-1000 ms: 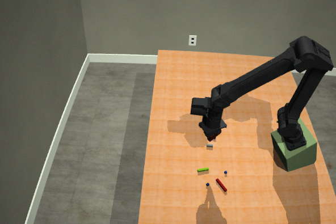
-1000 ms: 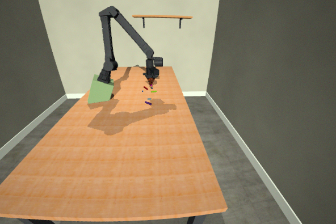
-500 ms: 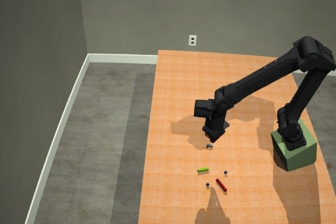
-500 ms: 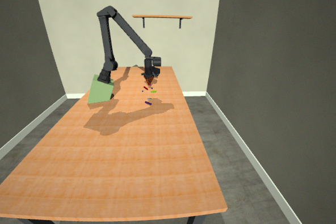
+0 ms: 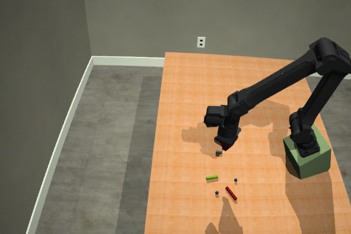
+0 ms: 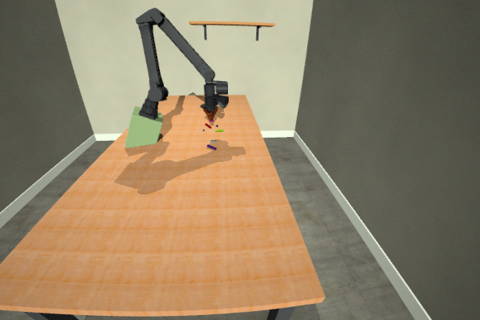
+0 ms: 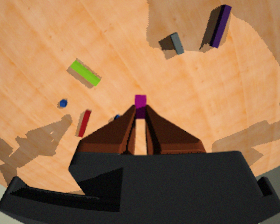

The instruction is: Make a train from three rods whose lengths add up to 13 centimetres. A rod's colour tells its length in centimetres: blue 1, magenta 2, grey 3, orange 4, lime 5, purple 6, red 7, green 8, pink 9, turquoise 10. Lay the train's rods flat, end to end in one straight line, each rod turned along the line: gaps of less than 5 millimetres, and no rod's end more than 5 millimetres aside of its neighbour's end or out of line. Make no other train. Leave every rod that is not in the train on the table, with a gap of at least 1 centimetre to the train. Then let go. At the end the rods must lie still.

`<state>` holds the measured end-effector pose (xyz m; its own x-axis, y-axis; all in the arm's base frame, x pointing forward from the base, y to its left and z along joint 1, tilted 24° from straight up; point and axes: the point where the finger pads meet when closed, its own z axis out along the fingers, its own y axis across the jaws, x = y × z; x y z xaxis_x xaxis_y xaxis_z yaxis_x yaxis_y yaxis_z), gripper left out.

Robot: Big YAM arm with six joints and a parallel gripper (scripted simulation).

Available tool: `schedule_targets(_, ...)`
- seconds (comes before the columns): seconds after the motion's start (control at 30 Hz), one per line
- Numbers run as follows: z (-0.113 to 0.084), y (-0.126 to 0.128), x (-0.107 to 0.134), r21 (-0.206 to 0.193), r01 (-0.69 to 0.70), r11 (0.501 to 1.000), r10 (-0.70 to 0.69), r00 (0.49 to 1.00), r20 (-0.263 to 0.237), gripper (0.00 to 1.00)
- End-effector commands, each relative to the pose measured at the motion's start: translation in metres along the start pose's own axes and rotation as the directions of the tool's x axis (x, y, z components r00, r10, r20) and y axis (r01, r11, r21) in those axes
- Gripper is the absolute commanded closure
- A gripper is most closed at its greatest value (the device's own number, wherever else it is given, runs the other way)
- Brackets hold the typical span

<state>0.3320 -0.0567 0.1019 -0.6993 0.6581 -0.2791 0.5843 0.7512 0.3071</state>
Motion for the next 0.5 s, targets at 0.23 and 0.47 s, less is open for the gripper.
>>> schedule_targets(0.23,-0.004,0.004,0.009,-0.01,0.188,0.982,-0.188,0.982,0.017,0.96)
schedule_targets(0.47,-0.004,0.004,0.018,-0.006,0.362,0.932,-0.362,0.932,0.023,0.96)
